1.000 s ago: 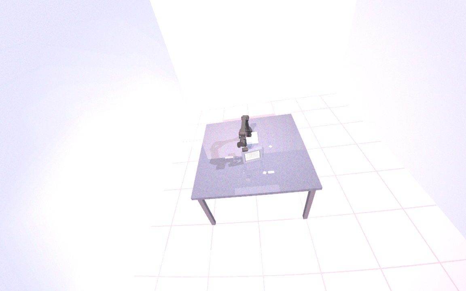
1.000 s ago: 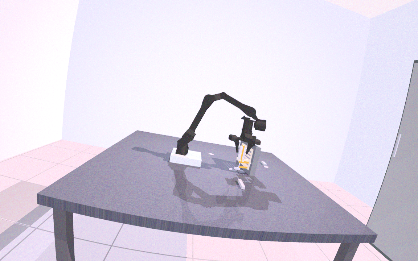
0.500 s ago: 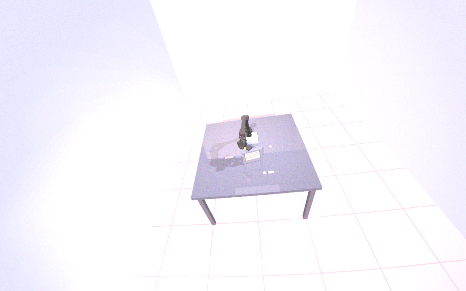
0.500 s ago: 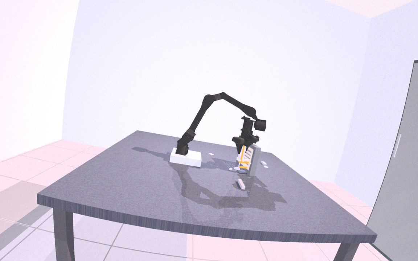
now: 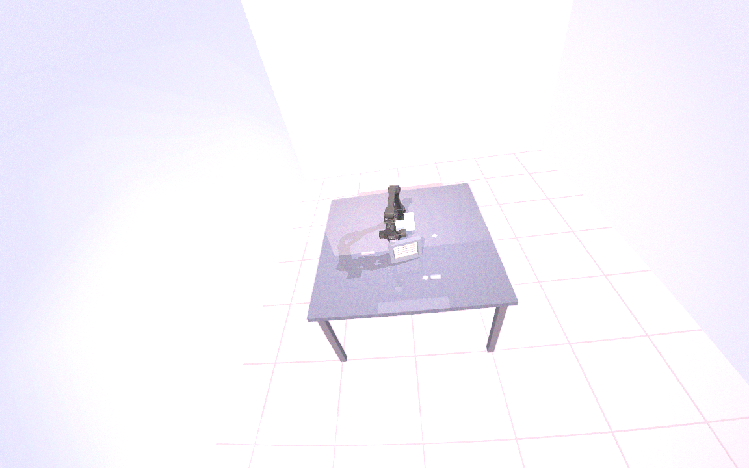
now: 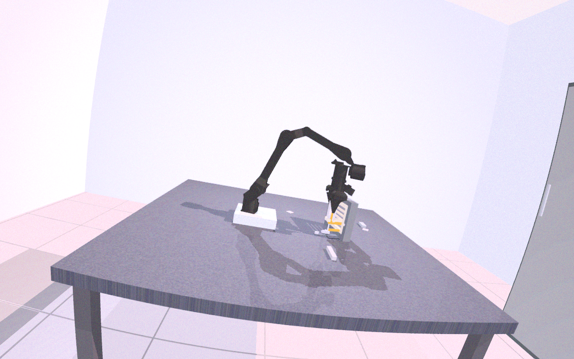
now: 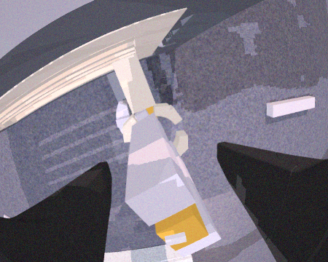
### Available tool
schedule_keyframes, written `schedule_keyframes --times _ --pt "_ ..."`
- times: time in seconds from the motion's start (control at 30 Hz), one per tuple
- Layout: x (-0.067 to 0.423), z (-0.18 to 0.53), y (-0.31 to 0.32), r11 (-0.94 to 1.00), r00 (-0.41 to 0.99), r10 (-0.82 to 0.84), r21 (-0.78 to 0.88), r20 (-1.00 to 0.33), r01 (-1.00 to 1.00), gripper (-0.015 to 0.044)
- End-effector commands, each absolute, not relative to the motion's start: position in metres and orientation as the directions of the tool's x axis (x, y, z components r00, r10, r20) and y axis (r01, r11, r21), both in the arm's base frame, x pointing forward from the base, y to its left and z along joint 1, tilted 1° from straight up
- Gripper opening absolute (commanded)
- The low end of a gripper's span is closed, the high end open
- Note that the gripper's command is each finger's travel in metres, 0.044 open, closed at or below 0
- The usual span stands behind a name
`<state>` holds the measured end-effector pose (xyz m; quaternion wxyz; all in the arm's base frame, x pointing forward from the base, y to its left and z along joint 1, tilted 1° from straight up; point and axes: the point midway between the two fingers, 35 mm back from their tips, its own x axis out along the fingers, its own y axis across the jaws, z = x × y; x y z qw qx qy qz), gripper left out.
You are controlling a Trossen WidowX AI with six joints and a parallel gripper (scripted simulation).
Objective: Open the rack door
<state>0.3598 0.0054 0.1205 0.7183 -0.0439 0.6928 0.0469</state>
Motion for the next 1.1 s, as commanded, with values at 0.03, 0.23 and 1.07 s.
schedule_keyframes --times 0.03,0.23,1.07 --pt "0.3602 0.1204 0.0063 0.923 0.037 0.011 -0.004 -0.999 -0.385 0.0289" --pt "0.3602 0.1204 0.0063 0.770 0.037 0.011 -0.015 -0.999 -0.638 0.0289" --pt "0.3601 0.1202 0.0063 -0.353 0.037 0.011 -0.038 -0.999 -0.935 0.0289"
